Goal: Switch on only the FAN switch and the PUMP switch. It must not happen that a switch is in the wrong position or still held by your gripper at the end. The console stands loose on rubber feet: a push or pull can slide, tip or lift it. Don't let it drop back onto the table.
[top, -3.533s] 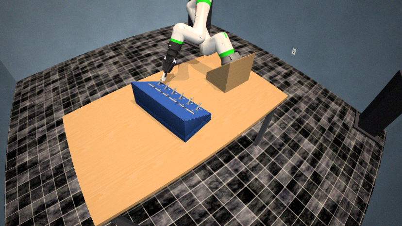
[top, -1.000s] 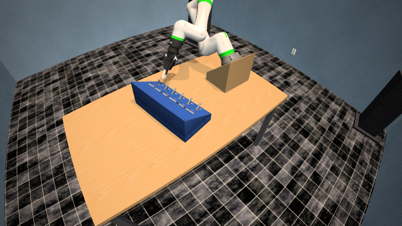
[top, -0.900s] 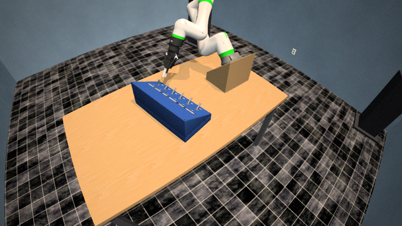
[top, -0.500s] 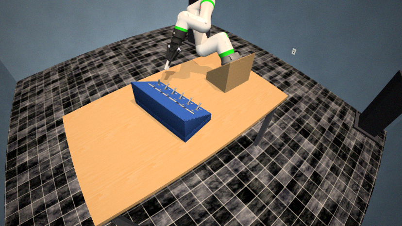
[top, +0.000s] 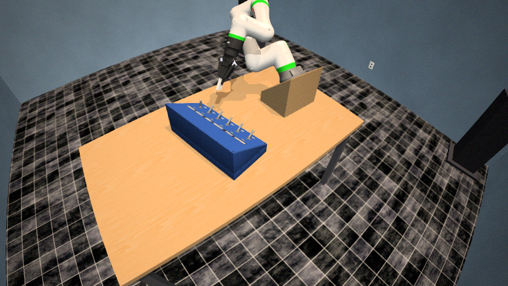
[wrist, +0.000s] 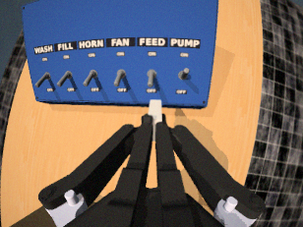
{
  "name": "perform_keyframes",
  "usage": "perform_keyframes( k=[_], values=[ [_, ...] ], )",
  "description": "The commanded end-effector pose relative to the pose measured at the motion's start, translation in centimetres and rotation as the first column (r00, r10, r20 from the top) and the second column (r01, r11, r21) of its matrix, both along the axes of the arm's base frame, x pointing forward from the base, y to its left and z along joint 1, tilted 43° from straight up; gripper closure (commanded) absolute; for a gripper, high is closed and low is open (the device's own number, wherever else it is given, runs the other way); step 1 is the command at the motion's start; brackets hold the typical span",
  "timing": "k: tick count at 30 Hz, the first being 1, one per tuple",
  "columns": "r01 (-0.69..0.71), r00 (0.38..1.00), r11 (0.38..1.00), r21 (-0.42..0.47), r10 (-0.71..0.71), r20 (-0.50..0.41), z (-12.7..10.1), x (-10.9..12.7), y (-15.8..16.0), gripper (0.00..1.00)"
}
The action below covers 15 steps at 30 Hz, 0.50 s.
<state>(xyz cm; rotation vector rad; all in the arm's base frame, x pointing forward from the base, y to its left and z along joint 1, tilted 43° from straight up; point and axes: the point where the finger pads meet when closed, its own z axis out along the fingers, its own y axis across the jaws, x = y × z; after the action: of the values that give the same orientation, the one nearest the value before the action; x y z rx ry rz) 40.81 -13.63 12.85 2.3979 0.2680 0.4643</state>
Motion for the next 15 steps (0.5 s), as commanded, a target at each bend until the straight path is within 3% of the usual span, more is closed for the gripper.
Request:
perform_keyframes(
  k=[1, 8, 15],
  values=[
    [0.006, 1.000, 1.000, -0.007, -0.006, 0.004, -3.9, -1.5, 4.0, 1.00],
    [0.006, 1.000, 1.000, -0.018, -0.006, 0.013, -5.9, -2.6, 5.8, 1.00],
    [0.006, 1.000, 1.000, -0.019, -0.006, 0.013, -6.0, -2.7, 5.9, 1.00]
  ],
)
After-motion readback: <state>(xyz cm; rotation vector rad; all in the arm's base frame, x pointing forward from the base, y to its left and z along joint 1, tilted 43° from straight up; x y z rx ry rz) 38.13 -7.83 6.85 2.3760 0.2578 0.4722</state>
